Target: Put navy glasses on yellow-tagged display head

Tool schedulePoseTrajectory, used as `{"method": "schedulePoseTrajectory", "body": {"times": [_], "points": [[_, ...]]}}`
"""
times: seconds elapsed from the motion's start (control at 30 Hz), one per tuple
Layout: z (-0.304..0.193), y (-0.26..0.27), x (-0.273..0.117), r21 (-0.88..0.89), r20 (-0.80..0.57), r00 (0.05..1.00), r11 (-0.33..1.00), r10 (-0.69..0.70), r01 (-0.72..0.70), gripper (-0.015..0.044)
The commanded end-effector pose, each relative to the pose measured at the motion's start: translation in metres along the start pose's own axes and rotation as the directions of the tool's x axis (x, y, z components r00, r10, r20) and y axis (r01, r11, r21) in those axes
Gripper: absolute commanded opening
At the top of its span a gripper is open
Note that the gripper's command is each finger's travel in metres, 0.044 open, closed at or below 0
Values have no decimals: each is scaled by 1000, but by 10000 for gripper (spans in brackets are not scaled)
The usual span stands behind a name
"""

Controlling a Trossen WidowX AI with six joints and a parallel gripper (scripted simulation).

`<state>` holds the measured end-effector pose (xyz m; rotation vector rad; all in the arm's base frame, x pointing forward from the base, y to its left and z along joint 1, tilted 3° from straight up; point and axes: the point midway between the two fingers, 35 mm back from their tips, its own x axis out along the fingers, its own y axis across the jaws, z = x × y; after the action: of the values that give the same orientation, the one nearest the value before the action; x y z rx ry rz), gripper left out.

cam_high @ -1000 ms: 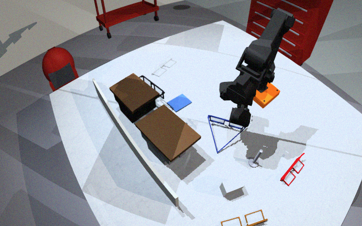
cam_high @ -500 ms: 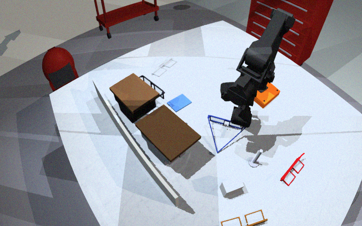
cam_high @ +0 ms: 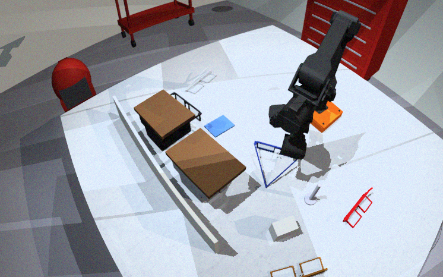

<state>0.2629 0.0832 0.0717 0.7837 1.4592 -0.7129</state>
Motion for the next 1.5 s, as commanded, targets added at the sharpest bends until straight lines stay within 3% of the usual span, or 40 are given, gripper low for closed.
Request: {"method": "schedulePoseTrajectory", "body": {"times": [0.0, 0.77, 1.47], "points": [[-1, -2, 10, 6, -8, 1000, 1000, -5, 5, 120], [-1, -7, 47, 6, -8, 1000, 1000, -6, 6, 120], [-1, -5, 48, 1, -4, 1000, 1000, -11, 11, 100]]}}
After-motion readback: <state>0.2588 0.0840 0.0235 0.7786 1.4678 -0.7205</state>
